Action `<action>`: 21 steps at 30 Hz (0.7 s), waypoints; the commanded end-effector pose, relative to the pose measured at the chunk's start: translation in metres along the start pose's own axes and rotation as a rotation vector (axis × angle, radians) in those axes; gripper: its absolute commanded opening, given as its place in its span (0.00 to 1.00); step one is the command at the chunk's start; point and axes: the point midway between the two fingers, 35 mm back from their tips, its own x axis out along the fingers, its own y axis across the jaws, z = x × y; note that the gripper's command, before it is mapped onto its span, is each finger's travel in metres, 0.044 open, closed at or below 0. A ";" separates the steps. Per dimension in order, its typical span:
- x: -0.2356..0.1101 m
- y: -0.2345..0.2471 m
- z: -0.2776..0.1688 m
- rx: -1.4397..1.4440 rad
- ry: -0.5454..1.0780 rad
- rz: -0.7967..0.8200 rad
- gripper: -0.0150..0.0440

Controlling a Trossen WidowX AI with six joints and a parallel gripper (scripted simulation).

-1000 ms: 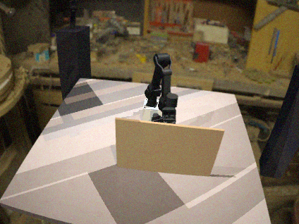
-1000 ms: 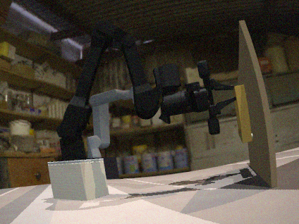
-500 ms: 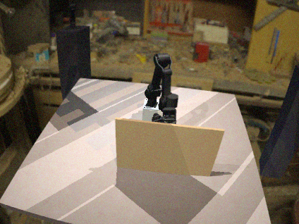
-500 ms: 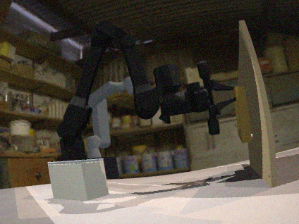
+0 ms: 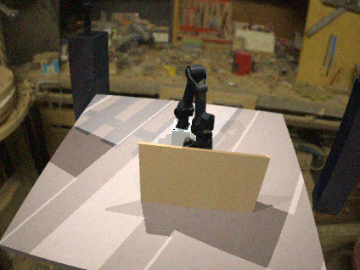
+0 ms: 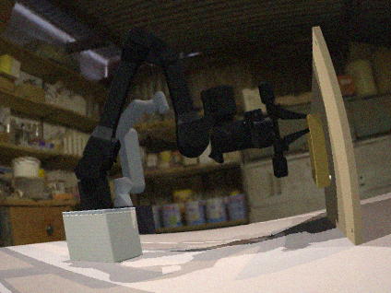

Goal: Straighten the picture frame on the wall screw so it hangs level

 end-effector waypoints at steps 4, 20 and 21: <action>0.001 -0.001 0.000 -0.002 0.000 0.004 0.25; 0.000 -0.003 0.000 0.002 0.001 0.004 0.25; 0.000 -0.003 0.000 0.002 0.001 0.004 0.25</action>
